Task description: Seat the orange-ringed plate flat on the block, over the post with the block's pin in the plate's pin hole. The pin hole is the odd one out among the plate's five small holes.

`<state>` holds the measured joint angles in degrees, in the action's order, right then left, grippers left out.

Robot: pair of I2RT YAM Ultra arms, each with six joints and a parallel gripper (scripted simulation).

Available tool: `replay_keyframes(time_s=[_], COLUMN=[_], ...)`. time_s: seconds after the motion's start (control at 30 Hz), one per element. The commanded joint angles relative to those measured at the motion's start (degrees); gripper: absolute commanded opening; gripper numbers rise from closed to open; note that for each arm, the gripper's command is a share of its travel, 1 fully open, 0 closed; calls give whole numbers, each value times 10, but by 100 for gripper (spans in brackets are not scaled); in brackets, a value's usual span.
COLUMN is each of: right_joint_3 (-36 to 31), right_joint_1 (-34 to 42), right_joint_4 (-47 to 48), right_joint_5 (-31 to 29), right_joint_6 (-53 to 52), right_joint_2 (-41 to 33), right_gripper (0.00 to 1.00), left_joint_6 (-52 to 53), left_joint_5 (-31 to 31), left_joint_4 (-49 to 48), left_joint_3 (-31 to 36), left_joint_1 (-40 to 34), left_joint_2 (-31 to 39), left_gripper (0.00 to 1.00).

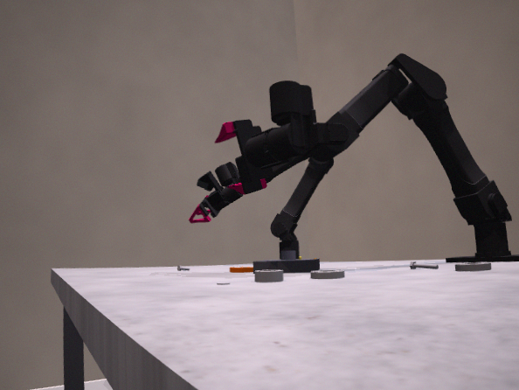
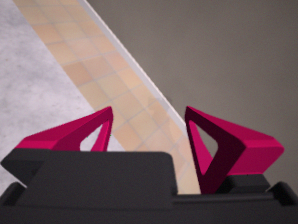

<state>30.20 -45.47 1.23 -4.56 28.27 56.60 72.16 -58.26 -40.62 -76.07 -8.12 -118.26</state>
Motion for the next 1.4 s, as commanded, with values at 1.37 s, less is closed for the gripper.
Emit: replay_keyframes(time_s=[1.37], right_joint_3=[261], right_joint_1=[426], right_joint_4=[-332], right_joint_5=[29], right_joint_6=[-562], right_joint_2=[248], right_gripper=[80], left_joint_6=[-397], left_joint_5=[319], left_joint_4=[224], left_joint_3=[86], left_joint_1=[46], left_joint_2=[303], left_gripper=[100])
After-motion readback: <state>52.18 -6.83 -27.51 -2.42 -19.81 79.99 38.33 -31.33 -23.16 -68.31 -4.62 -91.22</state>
